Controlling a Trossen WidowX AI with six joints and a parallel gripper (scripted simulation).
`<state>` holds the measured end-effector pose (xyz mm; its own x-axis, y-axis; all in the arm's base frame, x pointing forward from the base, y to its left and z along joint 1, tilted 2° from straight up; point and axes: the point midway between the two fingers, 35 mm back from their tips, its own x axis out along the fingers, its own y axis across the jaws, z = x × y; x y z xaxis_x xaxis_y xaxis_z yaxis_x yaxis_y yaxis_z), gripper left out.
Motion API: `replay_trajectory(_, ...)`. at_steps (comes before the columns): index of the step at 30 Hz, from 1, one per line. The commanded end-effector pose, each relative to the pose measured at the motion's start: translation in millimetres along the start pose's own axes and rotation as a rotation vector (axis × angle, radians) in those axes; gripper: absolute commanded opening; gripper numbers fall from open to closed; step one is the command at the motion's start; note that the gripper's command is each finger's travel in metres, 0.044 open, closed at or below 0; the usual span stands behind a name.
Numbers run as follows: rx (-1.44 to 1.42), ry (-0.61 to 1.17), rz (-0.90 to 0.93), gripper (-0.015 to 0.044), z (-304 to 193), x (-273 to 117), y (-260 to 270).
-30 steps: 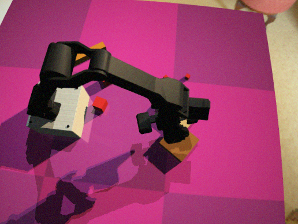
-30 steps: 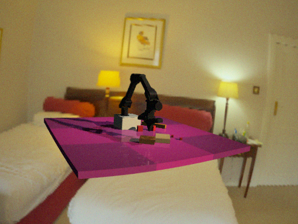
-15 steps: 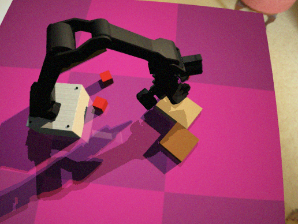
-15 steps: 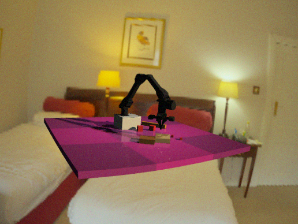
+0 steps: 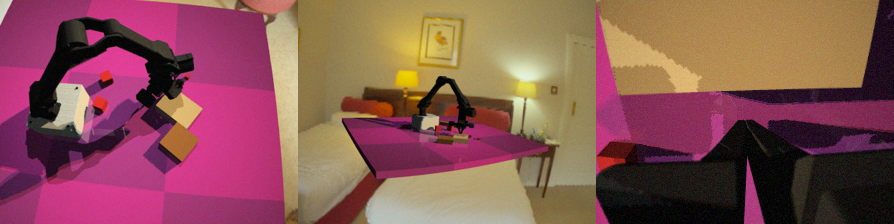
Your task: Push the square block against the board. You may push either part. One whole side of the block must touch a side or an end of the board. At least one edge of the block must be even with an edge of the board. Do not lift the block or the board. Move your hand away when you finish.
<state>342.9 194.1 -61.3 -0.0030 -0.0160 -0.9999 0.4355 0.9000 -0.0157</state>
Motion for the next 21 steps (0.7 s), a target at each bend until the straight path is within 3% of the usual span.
replay_trajectory(1, -0.005, -0.004, 0.000, 0.0000, 1, 5, 0)
replay_trajectory(21, -0.005, -0.006, 0.000, 0.0000, 31, 4, 4)
